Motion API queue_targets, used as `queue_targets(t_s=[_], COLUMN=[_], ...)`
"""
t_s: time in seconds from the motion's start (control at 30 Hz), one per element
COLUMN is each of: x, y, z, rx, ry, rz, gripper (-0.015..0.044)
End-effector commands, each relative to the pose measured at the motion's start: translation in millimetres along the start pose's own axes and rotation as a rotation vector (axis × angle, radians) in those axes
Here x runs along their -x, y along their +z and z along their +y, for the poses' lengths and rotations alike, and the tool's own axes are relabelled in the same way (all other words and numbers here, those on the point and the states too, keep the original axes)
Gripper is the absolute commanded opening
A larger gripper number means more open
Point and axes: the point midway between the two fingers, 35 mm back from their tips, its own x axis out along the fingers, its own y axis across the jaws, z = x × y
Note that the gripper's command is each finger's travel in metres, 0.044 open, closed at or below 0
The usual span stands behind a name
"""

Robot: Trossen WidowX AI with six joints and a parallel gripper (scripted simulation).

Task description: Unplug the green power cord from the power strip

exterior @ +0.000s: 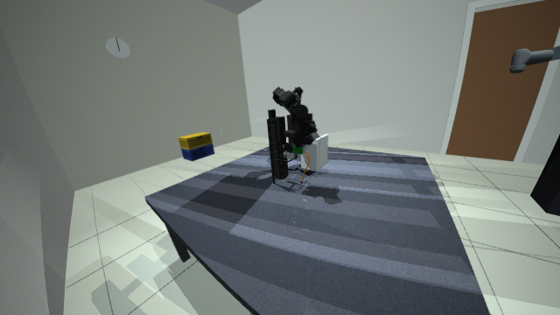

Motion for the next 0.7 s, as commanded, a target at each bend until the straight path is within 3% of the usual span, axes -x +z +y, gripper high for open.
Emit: queue_targets(t_s=[0.0, 0.53, 0.67], x=[2.6, 3.7, 11.3], y=[11.0, 16.4, 54.8], z=[0.2, -0.1, 0.6], rx=[0.007, 0.01, 0.009], ry=[-0.003, -0.002, -0.002], rz=[0.0, 0.004, 0.002], gripper=[0.0, 0.042, 0.044])
